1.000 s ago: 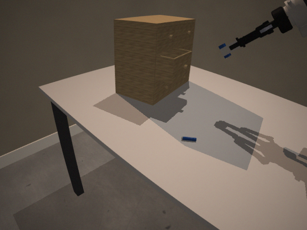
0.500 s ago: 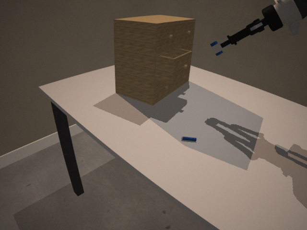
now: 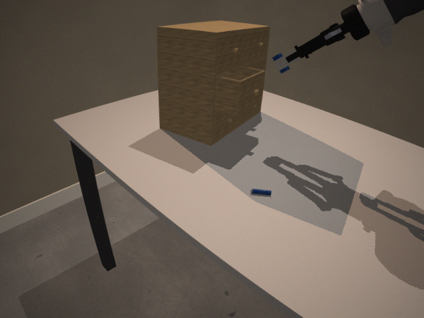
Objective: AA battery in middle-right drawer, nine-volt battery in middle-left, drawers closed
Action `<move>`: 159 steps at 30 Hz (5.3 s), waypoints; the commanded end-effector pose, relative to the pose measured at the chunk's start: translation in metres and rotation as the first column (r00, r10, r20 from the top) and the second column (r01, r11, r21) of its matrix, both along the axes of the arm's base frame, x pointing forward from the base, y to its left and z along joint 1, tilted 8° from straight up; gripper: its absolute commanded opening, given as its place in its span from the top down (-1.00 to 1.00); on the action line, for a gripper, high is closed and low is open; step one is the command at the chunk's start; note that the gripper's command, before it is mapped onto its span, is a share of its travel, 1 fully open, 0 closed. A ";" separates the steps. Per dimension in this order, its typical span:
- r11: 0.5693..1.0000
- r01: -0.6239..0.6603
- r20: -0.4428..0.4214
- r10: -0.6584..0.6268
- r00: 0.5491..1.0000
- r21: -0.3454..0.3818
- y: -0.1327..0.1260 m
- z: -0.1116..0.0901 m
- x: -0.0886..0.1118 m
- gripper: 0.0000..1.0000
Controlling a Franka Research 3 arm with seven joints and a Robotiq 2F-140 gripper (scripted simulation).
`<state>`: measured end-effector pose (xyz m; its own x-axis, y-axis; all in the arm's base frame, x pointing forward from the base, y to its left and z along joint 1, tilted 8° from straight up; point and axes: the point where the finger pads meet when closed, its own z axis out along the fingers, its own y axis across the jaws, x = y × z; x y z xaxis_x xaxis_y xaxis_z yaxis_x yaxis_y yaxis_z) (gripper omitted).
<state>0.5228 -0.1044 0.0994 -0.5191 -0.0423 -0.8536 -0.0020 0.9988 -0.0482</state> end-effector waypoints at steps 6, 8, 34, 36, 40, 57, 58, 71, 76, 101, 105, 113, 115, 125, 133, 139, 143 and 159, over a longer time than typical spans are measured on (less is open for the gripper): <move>1.000 -0.008 0.000 0.008 1.000 -0.003 0.001 0.003 0.026 0.73; 1.000 -0.008 0.000 0.008 1.000 -0.001 0.001 0.004 0.034 0.73; 1.000 -0.009 -0.001 0.009 1.000 0.002 0.000 0.011 0.092 0.73; 1.000 -0.009 -0.001 0.009 1.000 0.002 0.000 0.011 0.094 0.73; 1.000 -0.009 -0.001 0.009 1.000 0.002 0.000 0.011 0.094 0.73; 1.000 -0.009 -0.001 0.009 1.000 0.002 0.000 0.011 0.095 0.73; 1.000 -0.009 -0.001 0.009 1.000 0.002 0.000 0.011 0.095 0.73; 1.000 -0.009 -0.001 0.009 1.000 0.002 0.000 0.011 0.095 0.63; 1.000 -0.009 -0.001 0.009 1.000 0.002 0.000 0.011 0.095 0.54; 1.000 -0.003 -0.015 0.003 1.000 0.007 0.001 0.011 0.083 -1.00; 1.000 0.001 -0.026 -0.001 1.000 0.010 0.001 0.010 0.072 -1.00; 1.000 0.007 -0.049 -0.007 0.999 0.013 0.001 0.007 0.035 -1.00; 1.000 0.007 -0.049 -0.006 0.999 0.013 0.001 0.006 0.023 -1.00; 1.000 0.009 -0.037 -0.009 0.999 0.008 0.001 0.003 -0.019 -1.00; 1.000 0.011 -0.022 -0.011 1.000 0.000 0.001 0.001 -0.053 -1.00; 1.000 0.011 -0.022 -0.011 1.000 0.000 0.001 -0.001 -0.070 -1.00; 1.000 0.011 -0.022 -0.011 1.000 0.000 0.001 -0.001 -0.076 -1.00; 1.000 0.001 -0.022 -0.001 1.000 0.011 0.004 0.000 -0.078 -1.00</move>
<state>0.4429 -0.1019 0.0975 -0.5421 -0.0383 -0.8394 0.0015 0.9989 -0.0466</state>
